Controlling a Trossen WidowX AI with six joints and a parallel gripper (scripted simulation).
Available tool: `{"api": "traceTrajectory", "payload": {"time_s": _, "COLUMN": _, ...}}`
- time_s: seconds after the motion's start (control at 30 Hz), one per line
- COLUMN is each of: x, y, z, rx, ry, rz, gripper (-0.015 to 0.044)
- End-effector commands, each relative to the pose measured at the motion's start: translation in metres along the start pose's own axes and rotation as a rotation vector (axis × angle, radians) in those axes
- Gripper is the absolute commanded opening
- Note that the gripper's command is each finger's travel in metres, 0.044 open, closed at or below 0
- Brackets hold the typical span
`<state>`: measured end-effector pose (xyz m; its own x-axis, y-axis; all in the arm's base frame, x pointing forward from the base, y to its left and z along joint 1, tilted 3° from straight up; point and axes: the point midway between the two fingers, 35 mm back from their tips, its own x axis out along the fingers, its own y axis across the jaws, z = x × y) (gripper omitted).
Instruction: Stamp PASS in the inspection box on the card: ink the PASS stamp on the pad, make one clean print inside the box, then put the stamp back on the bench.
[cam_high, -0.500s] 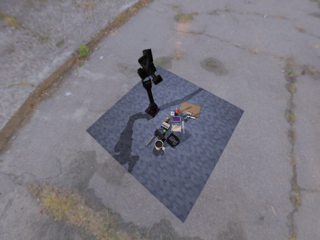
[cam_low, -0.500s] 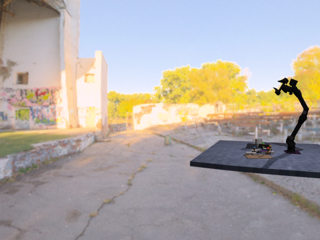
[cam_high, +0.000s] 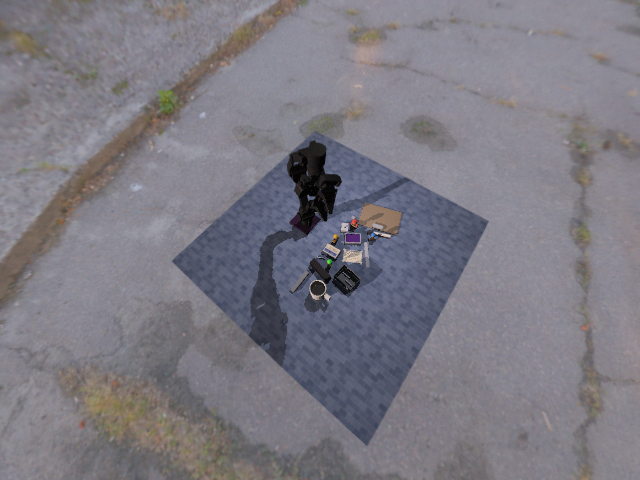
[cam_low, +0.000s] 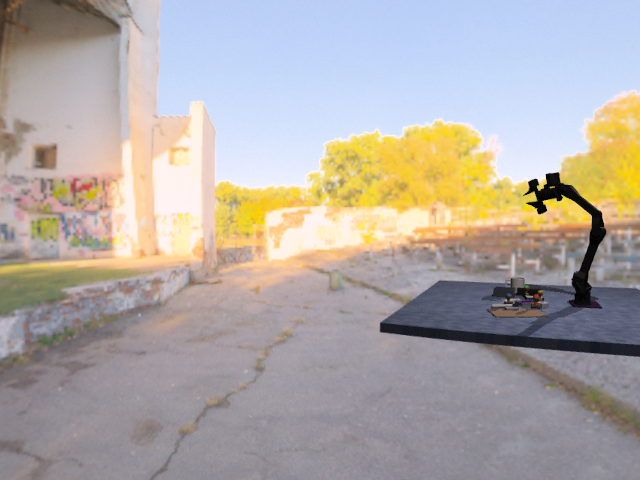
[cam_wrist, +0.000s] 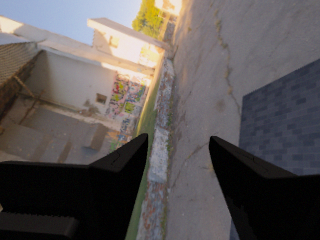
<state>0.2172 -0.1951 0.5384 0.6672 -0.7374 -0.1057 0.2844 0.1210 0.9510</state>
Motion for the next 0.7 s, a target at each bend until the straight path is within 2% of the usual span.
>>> {"api": "traceTrajectory", "payload": {"time_s": 0.0, "x": 0.030, "y": -0.042, "z": -0.018, "rx": -0.238, "ry": 0.073, "rz": -0.135, "gripper": 0.0217}}
{"api": "traceTrajectory", "payload": {"time_s": 0.13, "x": 0.059, "y": -0.092, "z": -0.041, "rx": -0.494, "ry": 0.202, "rz": -0.275, "gripper": 0.0217}}
{"api": "traceTrajectory", "payload": {"time_s": 0.33, "x": 0.088, "y": -0.182, "z": -0.085, "rx": -0.892, "ry": 0.517, "rz": -0.452, "gripper": 0.0217}}
{"api": "traceTrajectory", "payload": {"time_s": 0.5, "x": 0.090, "y": -0.256, "z": -0.116, "rx": -1.181, "ry": 0.854, "rz": -0.528, "gripper": 0.0217}}
{"api": "traceTrajectory", "payload": {"time_s": 0.67, "x": 0.072, "y": -0.332, "z": -0.143, "rx": -1.423, "ry": 1.285, "rz": -0.514, "gripper": 0.0217}}
